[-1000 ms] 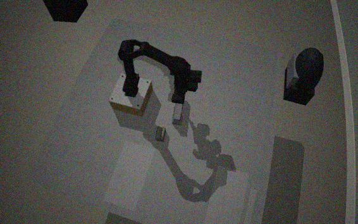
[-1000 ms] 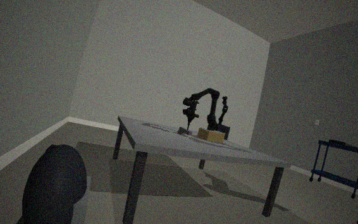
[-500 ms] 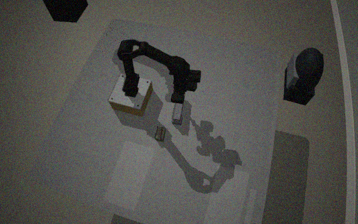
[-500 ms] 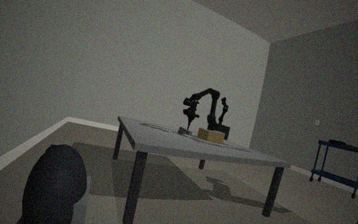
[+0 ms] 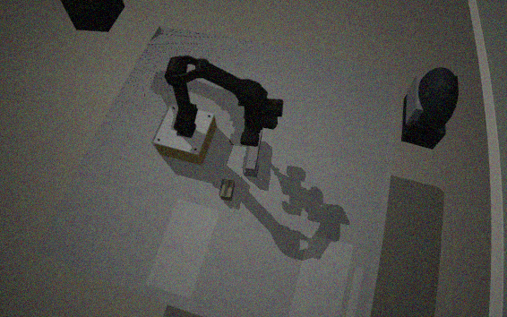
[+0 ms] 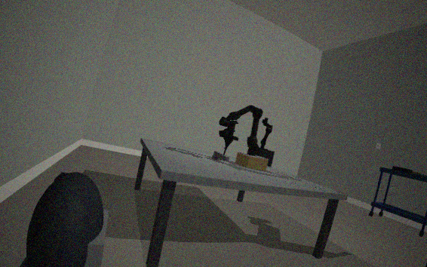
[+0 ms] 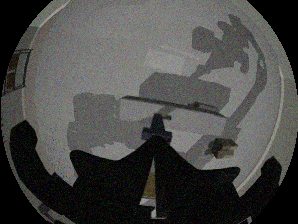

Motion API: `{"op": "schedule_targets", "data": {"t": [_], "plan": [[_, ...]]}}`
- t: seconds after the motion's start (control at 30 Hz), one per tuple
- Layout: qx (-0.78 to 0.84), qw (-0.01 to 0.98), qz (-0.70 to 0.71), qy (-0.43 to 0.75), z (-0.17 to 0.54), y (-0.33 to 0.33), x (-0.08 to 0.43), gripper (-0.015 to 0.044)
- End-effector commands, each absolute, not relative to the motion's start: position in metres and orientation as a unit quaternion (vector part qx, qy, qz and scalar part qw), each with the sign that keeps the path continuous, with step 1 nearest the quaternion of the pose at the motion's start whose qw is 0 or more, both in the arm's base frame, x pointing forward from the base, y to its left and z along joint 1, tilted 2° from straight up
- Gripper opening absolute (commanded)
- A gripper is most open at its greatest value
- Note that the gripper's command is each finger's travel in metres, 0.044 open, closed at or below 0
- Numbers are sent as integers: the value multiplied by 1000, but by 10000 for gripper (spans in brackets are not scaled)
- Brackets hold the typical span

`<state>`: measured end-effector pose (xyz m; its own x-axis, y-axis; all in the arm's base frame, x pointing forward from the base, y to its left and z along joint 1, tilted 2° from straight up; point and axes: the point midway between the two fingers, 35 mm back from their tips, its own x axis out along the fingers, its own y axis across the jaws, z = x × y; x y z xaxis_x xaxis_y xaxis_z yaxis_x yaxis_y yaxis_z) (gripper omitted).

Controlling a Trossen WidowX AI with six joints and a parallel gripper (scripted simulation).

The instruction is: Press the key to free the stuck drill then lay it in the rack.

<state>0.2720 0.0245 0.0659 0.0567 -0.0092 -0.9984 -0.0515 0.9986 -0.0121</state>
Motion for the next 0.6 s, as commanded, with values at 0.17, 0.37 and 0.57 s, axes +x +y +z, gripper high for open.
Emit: {"op": "schedule_targets", "data": {"t": [0.17,0.37,0.57], "plan": [[-22,725,16,688,60,24,274,0],[-22,725,16,688,57,24,276,0],[-22,725,16,688,54,24,278,0]]}}
